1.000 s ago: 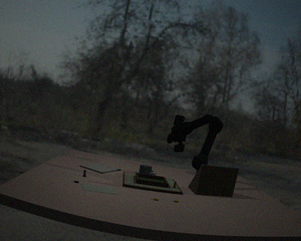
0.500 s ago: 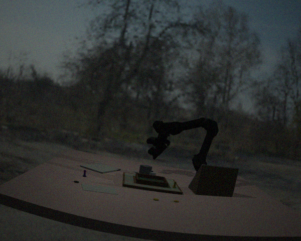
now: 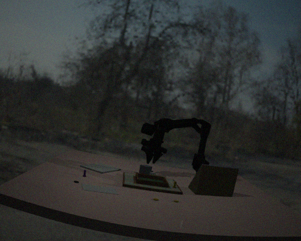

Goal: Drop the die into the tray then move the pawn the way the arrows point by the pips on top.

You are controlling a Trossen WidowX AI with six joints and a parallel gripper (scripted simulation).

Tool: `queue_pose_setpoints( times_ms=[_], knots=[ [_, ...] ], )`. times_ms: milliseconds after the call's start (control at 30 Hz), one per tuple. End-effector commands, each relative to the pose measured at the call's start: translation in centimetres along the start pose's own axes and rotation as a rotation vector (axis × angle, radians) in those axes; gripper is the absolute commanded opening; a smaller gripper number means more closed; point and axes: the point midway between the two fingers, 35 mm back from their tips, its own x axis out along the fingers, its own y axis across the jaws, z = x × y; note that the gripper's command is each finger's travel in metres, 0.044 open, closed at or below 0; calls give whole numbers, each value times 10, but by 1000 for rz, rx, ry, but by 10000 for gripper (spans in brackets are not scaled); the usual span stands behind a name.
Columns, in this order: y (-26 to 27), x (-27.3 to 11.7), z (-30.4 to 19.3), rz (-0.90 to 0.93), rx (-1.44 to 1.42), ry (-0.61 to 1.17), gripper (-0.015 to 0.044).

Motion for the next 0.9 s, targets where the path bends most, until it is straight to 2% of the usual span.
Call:
queue_pose_setpoints(
  times_ms=[0,233,467,867],
  knots=[
    [12,-1,-25,-11,78,95,275],
    [9,0,-30,-29,114,122,275],
    [9,25,-33,-30,114,121,275],
    [9,41,-34,-30,114,121,275]
  ],
)
